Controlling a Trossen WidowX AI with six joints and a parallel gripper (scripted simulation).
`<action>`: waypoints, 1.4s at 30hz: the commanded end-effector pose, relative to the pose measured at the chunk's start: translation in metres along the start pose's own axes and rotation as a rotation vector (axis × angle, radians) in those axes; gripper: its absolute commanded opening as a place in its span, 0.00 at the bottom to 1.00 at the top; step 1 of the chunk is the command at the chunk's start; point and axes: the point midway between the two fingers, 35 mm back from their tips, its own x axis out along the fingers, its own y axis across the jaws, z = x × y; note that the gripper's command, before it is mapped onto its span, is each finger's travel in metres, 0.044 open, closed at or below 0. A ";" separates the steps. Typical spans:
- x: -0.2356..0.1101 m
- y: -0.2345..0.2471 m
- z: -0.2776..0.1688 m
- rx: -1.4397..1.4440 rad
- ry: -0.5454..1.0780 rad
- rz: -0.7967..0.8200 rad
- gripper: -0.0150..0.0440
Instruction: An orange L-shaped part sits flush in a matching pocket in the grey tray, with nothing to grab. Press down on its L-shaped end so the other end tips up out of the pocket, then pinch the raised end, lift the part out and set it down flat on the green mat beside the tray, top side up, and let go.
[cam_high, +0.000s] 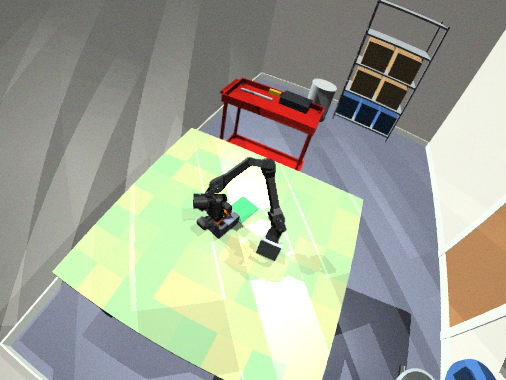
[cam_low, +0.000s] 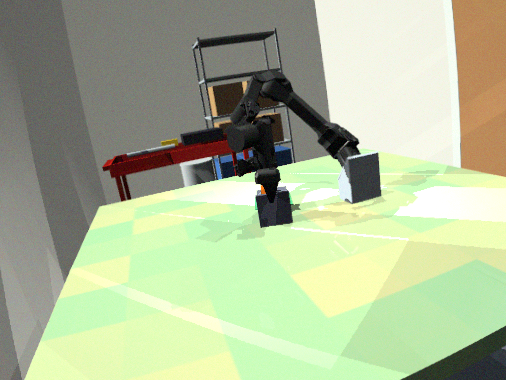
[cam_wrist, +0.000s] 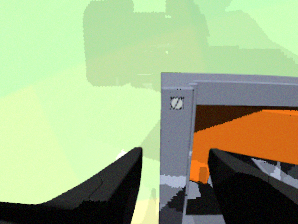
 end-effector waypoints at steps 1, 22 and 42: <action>0.008 -0.001 0.000 -0.003 0.001 -0.004 0.56; 0.034 -0.002 -0.001 -0.003 0.000 -0.006 0.56; 0.028 0.002 0.000 -0.004 -0.007 0.001 0.56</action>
